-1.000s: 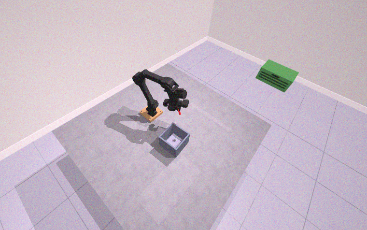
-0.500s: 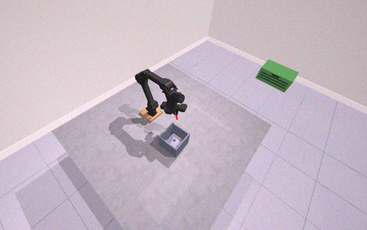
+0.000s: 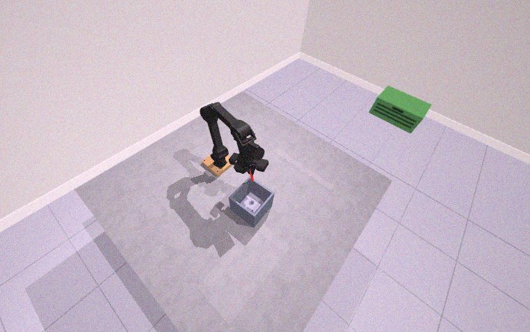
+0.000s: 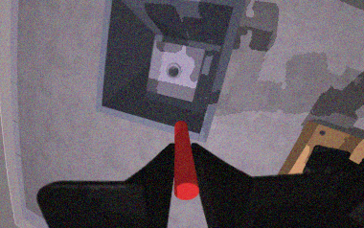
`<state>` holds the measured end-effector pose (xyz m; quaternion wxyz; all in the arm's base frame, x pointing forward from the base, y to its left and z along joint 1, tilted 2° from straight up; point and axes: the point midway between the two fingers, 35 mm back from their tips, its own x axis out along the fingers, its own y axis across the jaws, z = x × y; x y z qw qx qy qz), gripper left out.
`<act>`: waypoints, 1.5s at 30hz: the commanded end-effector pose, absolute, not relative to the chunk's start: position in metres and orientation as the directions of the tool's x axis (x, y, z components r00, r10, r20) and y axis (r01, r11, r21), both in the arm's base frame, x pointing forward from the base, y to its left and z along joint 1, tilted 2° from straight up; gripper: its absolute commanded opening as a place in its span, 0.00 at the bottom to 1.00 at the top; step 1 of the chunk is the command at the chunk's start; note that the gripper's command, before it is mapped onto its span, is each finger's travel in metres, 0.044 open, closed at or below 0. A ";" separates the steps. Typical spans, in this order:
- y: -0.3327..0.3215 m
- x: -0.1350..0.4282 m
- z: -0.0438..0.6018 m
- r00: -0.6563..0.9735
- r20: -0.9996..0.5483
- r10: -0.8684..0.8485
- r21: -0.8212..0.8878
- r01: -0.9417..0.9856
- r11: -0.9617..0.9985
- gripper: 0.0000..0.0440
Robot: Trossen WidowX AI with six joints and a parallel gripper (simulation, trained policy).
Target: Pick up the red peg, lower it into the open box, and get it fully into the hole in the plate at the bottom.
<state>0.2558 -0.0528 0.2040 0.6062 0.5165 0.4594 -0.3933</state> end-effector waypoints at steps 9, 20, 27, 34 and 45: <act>-0.079 0.269 0.194 0.248 -0.969 -0.003 0.245 0.958 0.146 0.00; -0.103 0.281 0.169 0.215 -0.977 0.003 0.213 0.967 0.142 0.00; -0.112 0.290 0.150 0.206 -0.978 0.015 0.206 0.967 0.153 0.00; -0.116 0.300 0.133 0.203 -0.979 0.034 0.206 0.964 0.168 0.00; -0.118 0.313 0.101 0.183 -0.981 0.059 0.192 0.956 0.223 0.00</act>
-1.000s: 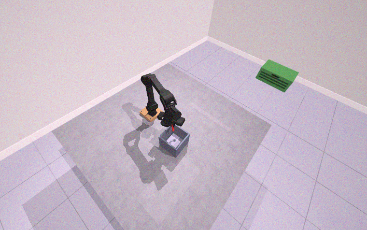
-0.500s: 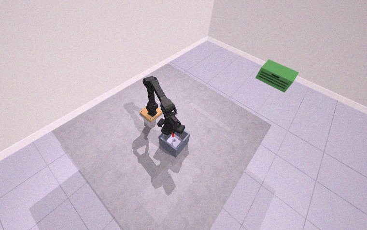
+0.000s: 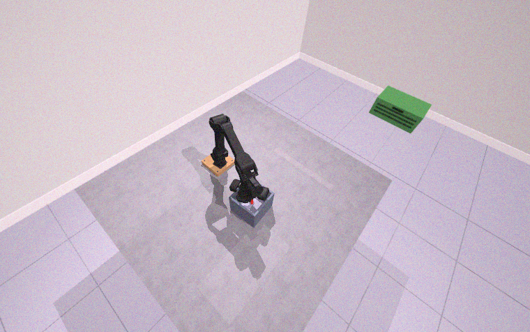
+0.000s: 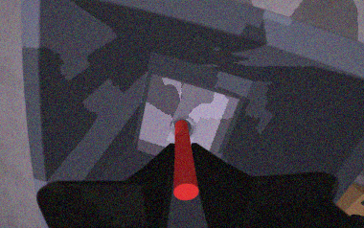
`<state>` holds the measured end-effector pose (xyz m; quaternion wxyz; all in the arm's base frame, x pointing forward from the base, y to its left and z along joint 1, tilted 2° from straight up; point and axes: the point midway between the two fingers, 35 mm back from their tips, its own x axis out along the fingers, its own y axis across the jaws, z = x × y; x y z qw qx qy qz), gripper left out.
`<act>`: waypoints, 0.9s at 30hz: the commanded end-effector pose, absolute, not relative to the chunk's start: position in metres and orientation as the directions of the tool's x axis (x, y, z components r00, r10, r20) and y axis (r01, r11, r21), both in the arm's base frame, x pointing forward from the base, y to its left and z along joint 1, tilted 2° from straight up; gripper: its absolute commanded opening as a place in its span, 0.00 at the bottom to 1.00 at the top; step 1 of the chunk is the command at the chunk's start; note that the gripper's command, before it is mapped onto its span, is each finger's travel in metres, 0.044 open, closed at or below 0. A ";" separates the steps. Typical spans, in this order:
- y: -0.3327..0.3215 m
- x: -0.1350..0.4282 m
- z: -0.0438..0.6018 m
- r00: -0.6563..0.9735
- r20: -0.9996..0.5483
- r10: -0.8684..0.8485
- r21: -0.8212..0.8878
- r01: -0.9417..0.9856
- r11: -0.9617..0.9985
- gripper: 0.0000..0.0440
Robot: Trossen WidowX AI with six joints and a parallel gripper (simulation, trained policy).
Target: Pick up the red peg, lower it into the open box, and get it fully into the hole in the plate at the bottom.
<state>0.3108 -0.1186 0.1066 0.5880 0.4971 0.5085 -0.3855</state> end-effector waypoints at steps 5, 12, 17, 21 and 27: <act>-0.118 0.316 0.091 0.167 -0.984 0.060 0.176 0.953 0.245 0.11; -0.119 0.318 0.095 0.158 -0.984 0.086 0.175 0.951 0.256 0.26; -0.123 0.321 0.105 0.184 -0.977 0.111 0.207 0.947 0.248 0.28; -0.125 0.324 0.113 0.210 -0.969 0.133 0.237 0.940 0.243 0.31; -0.126 0.328 0.125 0.251 -0.951 0.178 0.288 0.929 0.231 0.41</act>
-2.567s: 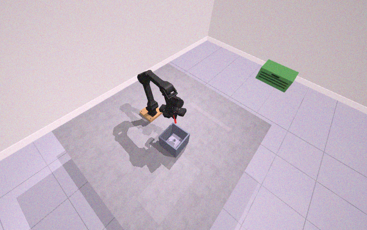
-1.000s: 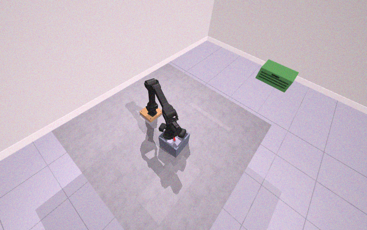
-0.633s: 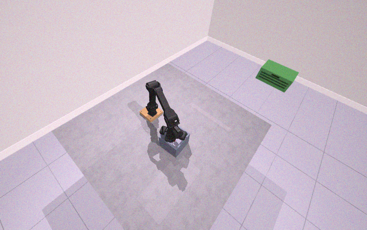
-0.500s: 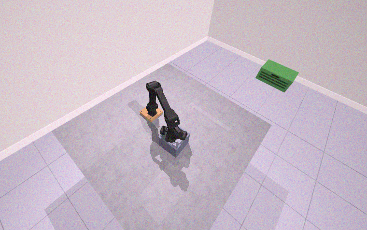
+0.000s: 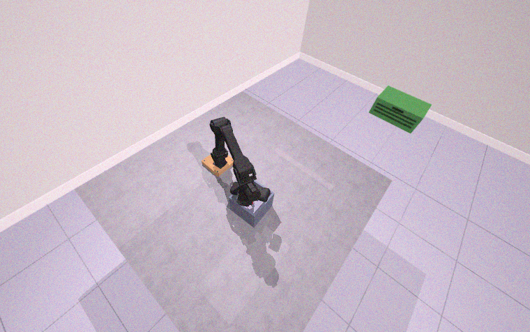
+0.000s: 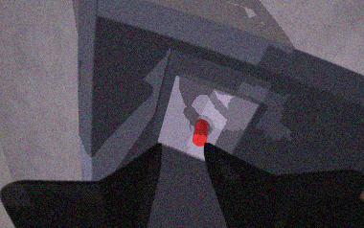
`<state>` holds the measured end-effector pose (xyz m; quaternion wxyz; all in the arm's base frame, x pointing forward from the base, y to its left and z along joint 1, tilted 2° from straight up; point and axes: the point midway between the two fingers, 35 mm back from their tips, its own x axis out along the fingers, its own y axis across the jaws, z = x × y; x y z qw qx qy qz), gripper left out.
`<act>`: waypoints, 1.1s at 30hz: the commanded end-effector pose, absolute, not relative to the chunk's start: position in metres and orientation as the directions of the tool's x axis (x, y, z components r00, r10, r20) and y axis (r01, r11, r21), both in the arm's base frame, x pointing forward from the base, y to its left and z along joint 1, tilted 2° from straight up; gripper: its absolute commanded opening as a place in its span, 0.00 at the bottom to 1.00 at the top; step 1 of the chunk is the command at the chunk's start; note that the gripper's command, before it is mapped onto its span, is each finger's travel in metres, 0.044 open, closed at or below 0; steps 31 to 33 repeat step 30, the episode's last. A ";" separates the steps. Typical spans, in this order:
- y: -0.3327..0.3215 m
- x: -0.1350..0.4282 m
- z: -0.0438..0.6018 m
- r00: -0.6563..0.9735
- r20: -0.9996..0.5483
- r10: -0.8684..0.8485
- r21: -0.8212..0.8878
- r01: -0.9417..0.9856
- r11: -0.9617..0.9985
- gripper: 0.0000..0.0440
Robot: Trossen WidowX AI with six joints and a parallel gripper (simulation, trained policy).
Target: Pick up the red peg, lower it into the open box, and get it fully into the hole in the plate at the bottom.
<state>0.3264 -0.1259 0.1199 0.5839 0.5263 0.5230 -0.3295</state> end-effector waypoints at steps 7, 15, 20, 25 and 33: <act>-0.130 0.332 0.138 0.290 -0.932 0.216 0.336 0.916 0.220 0.51; -0.136 0.337 0.156 0.338 -0.910 0.239 0.390 0.894 0.219 0.60; -0.143 0.341 0.170 0.374 -0.896 0.240 0.428 0.873 0.236 0.54; -0.152 0.346 0.181 0.412 -0.881 0.234 0.465 0.844 0.266 0.50; -0.161 0.353 0.186 0.445 -0.865 0.231 0.498 0.815 0.297 0.49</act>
